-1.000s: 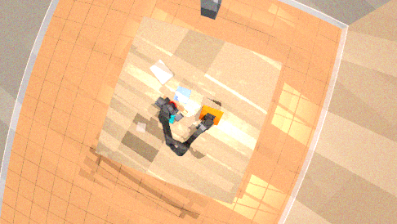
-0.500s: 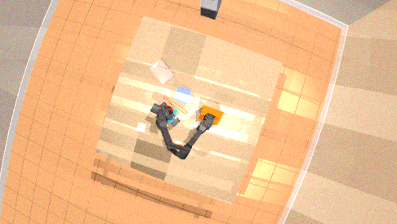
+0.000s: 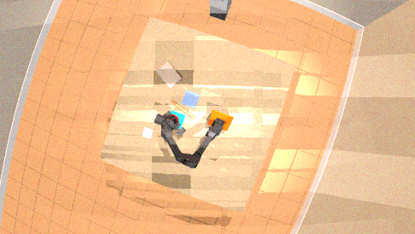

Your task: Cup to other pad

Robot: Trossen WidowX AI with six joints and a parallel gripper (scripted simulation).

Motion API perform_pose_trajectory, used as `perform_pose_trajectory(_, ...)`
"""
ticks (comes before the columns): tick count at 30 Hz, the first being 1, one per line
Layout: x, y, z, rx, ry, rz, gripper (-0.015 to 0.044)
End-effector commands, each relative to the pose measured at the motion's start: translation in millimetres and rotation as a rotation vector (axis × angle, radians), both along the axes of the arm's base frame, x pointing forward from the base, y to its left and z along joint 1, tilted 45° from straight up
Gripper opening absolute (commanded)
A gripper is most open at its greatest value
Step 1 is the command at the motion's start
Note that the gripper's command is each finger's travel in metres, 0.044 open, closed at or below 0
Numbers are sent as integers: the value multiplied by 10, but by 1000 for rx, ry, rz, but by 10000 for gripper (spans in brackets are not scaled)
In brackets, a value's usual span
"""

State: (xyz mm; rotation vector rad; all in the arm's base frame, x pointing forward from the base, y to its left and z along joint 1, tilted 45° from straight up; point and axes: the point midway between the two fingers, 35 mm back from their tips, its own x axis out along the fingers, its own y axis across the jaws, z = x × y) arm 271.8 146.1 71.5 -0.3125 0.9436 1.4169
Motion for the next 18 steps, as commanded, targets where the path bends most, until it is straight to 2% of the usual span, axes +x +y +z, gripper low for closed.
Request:
perform_pose_trajectory(1,-5,42,-8,3,-2,1,0)
perform_pose_trajectory(18,-31,214,-181,4,-2,1,0)
